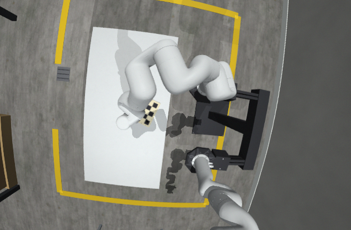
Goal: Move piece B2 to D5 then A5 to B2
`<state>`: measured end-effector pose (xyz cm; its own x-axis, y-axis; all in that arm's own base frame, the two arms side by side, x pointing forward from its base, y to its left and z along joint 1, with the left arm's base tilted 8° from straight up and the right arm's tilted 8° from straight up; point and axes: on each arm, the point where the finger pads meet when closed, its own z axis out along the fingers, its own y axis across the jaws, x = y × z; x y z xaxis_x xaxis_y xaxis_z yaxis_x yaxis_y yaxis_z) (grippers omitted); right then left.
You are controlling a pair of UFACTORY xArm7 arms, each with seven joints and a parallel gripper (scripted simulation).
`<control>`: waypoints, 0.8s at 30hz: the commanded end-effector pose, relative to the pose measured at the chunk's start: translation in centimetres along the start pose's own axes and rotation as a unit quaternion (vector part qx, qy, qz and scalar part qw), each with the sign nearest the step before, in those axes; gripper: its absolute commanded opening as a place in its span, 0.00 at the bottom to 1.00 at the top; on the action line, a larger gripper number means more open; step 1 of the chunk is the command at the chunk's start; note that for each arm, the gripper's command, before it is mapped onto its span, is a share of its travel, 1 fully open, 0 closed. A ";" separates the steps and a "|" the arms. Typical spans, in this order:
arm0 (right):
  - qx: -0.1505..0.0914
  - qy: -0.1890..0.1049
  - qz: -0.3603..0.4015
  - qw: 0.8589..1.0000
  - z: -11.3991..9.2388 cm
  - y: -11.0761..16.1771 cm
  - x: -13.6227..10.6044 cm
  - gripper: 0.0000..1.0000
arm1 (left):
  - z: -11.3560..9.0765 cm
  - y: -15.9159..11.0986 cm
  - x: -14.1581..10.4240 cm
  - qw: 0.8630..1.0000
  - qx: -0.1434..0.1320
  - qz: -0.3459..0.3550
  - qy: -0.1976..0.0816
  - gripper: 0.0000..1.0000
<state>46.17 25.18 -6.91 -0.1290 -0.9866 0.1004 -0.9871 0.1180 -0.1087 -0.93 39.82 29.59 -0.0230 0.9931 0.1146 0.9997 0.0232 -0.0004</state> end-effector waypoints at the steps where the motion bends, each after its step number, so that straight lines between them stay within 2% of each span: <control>1: -0.002 0.004 0.083 0.997 0.0 -1.9 -2.5 0.00 | -0.2 0.0 0.1 1.000 0.000 0.000 0.002 1.00; 3: -0.003 0.003 0.102 0.995 -0.1 -2.2 -3.1 0.00 | -0.2 0.0 0.1 1.000 0.000 0.000 0.002 1.00; 24: -0.003 0.003 0.103 0.995 0.5 -2.2 -3.1 0.00 | -0.2 0.0 0.1 1.000 0.000 0.000 0.002 1.00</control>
<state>48.67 27.80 -7.57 -0.3293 -0.9402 0.0875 -0.9406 0.3184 -0.1180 -0.93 39.82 29.59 -0.0230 0.9931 0.1146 0.9997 0.0232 -0.0004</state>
